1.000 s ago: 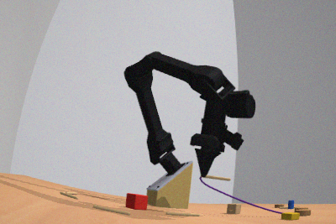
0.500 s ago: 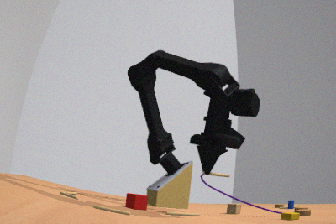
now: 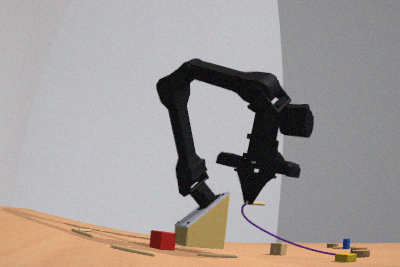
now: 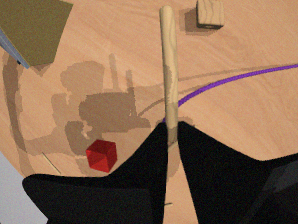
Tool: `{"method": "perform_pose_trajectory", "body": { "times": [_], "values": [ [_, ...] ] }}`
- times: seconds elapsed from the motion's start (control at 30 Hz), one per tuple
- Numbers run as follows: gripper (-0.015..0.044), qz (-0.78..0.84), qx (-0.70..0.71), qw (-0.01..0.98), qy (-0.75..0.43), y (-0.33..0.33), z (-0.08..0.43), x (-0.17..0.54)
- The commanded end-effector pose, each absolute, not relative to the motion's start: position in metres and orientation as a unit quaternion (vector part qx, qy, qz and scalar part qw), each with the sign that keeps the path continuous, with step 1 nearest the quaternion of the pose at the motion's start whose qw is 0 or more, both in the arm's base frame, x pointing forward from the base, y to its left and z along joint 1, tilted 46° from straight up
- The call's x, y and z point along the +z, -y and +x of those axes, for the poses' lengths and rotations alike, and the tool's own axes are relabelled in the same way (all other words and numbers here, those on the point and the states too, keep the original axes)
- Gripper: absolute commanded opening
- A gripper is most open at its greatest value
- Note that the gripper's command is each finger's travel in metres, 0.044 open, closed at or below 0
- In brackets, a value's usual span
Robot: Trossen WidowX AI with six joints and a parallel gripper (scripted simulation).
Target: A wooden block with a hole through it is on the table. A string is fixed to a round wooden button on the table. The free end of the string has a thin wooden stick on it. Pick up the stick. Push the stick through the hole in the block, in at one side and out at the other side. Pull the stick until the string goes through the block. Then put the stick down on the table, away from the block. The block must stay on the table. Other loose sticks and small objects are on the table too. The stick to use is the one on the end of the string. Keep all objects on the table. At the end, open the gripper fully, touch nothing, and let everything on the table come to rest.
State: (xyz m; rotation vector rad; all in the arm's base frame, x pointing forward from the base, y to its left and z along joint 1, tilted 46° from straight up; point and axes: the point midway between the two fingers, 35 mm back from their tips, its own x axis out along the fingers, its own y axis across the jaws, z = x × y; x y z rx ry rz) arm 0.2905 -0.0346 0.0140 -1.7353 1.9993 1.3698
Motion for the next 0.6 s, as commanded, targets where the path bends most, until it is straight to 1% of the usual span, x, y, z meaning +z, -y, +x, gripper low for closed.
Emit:
{"method": "perform_pose_trajectory", "body": {
  "times": [0.0, 0.57],
  "values": [
    [0.0000, -0.580, 0.508, 0.035, -0.635, 0.0319, 0.2916, 0.0130],
    [0.0000, -0.547, 0.688, -0.156, -0.451, 0.0220, 0.2965, 0.0157]
  ]
}}
